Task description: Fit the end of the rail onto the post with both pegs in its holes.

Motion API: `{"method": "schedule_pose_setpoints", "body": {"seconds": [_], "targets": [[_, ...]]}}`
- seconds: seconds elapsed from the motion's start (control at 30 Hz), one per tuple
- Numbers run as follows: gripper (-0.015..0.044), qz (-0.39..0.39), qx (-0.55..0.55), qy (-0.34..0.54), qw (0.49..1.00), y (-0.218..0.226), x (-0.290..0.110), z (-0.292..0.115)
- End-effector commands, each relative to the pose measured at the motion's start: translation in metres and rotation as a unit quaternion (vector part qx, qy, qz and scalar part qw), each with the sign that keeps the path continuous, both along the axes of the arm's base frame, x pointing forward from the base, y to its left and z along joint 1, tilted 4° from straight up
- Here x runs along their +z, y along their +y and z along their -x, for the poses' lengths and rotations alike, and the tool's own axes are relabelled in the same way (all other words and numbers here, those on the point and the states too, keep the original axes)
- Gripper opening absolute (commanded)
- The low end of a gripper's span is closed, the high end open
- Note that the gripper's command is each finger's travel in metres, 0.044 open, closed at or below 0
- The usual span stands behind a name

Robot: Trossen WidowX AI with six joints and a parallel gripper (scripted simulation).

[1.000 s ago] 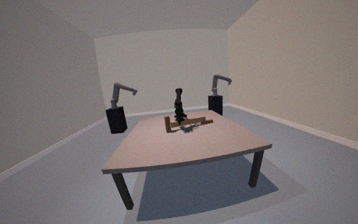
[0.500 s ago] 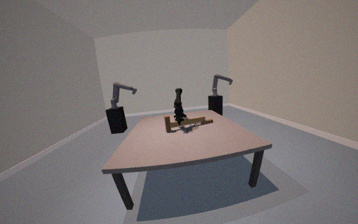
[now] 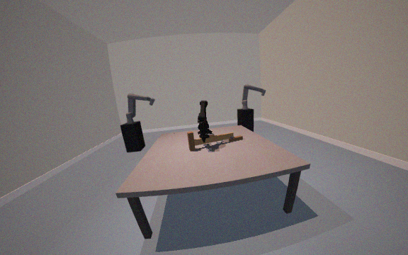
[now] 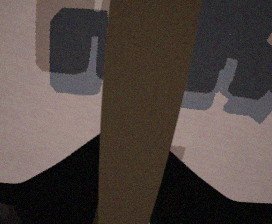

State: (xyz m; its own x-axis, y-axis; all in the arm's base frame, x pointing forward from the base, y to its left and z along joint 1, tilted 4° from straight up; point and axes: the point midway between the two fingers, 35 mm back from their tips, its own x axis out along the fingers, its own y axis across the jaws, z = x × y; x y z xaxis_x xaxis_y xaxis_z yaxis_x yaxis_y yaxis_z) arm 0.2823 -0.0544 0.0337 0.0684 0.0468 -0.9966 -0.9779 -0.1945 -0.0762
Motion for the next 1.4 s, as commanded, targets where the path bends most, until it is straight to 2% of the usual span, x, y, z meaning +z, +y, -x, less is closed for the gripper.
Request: {"method": "schedule_pose_setpoints", "body": {"seconds": [0.0, 0.4, 0.97, 1.13, 1.27, 1.37], "targets": [[0.0000, 0.000, 0.001, -0.003, 1.000, -0.002, 0.002, -0.002], [0.0000, 0.001, 0.001, -0.003, 1.000, -0.006, 0.001, -0.003], [0.0440, 0.000, 0.000, 0.000, 1.000, -0.004, 0.000, -0.001], [0.0440, 0.000, 0.000, 0.000, 1.000, -0.002, 0.002, 0.000], [0.0440, -0.001, 0.001, -0.003, 1.000, 0.023, 0.029, 0.007], [0.0440, -0.001, 0.001, -0.003, 1.000, 0.025, 0.031, 0.007]]}}
